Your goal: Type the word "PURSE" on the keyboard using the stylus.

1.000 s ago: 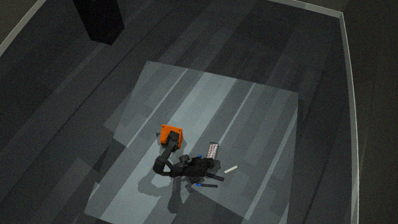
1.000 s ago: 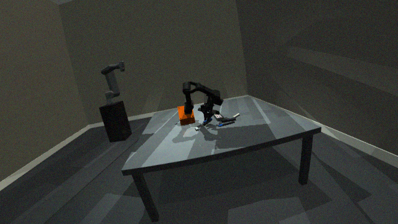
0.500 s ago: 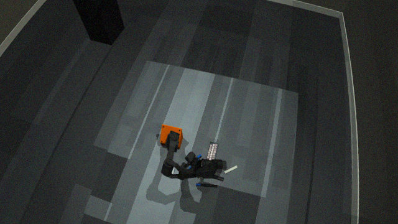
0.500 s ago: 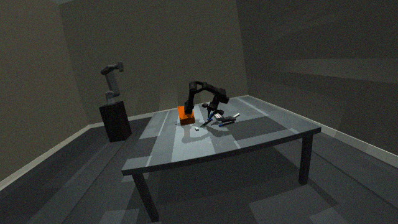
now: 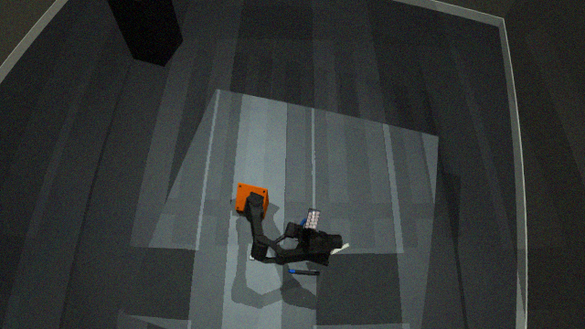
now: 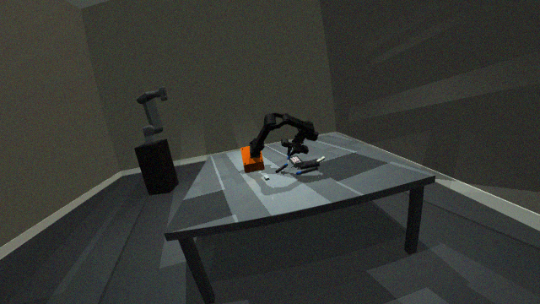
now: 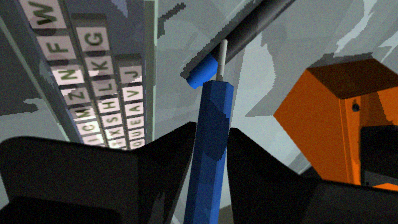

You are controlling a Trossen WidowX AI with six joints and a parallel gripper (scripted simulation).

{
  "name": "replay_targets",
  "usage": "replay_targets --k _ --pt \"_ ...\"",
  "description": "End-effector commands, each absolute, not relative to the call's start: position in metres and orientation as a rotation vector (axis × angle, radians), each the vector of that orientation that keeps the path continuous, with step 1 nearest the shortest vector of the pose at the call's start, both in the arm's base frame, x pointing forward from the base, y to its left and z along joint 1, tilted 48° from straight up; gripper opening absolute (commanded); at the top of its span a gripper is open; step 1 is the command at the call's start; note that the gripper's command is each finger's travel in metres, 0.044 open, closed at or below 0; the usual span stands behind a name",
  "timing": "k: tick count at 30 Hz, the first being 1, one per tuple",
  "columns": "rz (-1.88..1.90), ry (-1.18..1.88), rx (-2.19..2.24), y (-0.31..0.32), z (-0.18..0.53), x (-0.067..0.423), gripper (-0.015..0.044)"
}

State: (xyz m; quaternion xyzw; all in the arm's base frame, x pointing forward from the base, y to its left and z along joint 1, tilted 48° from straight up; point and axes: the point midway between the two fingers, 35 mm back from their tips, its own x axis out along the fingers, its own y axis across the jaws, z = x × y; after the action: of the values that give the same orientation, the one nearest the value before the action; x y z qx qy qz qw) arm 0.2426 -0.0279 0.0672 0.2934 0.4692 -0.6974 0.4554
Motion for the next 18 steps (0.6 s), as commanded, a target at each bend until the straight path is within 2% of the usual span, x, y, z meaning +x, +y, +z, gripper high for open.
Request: replay_targets --k 1,12,18 --pt "-1.569 1.360 0.728 -0.004 0.059 0.258 0.0000" --pt "-1.113 1.766 0.736 0.053 0.042 0.291 0.0000" --pt "-1.041 1.810 0.737 0.061 0.041 0.296 0.0000"
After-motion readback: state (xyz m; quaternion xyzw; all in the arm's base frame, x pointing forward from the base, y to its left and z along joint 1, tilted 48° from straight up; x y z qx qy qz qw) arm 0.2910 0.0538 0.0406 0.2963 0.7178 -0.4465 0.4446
